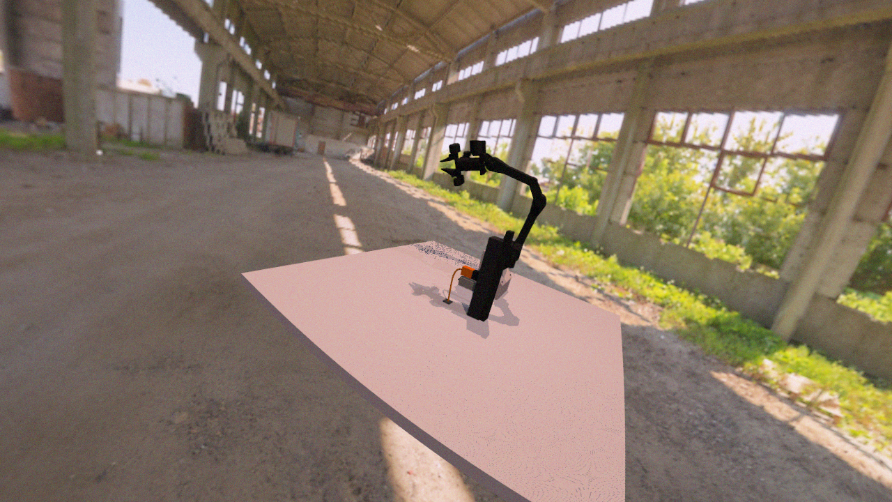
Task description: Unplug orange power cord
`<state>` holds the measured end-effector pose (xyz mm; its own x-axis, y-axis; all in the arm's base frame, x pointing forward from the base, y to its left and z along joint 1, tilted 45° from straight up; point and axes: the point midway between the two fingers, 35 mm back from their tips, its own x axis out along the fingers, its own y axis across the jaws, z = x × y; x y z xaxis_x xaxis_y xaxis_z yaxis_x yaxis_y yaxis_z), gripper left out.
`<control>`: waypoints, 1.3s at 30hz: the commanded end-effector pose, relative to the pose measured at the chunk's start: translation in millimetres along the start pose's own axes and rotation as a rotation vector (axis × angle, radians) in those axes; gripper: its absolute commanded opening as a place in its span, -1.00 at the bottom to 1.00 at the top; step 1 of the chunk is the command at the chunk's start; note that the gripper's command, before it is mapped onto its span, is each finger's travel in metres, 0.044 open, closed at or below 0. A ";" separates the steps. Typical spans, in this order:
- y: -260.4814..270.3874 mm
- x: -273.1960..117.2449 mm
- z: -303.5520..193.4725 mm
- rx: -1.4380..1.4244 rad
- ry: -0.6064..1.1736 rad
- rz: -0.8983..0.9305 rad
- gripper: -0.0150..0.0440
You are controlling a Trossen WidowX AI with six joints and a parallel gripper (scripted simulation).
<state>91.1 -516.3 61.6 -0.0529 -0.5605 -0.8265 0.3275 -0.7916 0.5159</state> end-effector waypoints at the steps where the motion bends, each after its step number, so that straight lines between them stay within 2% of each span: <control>1: -31.6 -0.7 -60.8 -0.175 0.158 -0.106 0.05; 7: -87.9 -20.3 -145.8 -0.435 0.410 -0.262 0.05; 13: -152.9 -57.0 -212.7 -0.669 0.664 -0.421 0.05; 19: -222.6 -109.5 -260.3 -0.873 0.928 -0.598 0.05; 25: -284.1 -168.4 -285.8 -1.014 1.170 -0.780 0.05; 39: -290.7 -180.2 -288.8 -1.025 1.195 -0.800 0.05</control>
<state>277.5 -118.9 -7.9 0.0195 0.6879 -0.7255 0.9991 -0.0401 -0.0112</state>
